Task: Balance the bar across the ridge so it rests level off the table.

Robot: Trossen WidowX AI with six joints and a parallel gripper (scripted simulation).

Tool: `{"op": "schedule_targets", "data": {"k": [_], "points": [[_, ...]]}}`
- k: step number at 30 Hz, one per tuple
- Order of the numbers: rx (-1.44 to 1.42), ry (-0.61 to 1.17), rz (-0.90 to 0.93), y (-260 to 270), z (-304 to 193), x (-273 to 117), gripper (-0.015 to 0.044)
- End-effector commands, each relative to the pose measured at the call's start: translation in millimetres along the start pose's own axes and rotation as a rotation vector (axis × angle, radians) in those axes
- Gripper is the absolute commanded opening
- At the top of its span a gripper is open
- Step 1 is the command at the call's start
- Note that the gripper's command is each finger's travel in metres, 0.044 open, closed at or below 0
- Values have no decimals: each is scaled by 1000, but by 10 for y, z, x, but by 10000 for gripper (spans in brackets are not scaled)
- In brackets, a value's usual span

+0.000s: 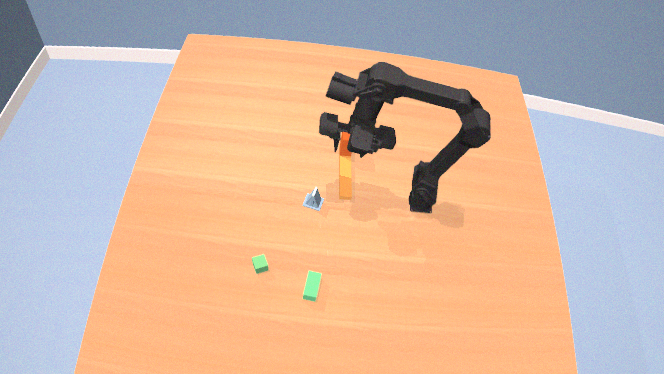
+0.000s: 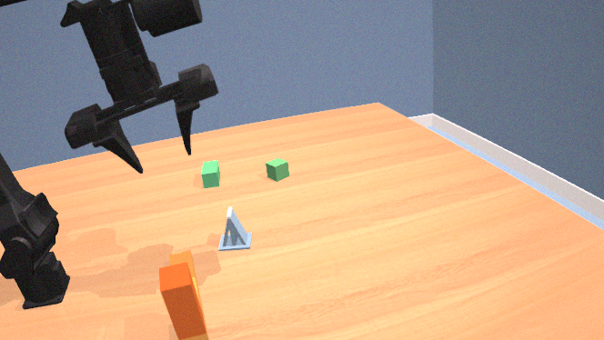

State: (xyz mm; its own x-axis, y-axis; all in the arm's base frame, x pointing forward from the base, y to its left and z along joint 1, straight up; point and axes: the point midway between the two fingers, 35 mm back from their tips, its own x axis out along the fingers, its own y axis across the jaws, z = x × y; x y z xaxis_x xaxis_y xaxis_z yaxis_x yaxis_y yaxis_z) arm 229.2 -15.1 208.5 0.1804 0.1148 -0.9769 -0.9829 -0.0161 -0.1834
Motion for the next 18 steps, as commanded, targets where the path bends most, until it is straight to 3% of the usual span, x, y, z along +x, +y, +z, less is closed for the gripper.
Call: {"op": "schedule_targets", "data": {"k": [1,9,18], "points": [[-10,50,57,6,-243,44,315],[-29,112,158,83,-650,86,315],[-31,116,167,88,-705,193,315]]}}
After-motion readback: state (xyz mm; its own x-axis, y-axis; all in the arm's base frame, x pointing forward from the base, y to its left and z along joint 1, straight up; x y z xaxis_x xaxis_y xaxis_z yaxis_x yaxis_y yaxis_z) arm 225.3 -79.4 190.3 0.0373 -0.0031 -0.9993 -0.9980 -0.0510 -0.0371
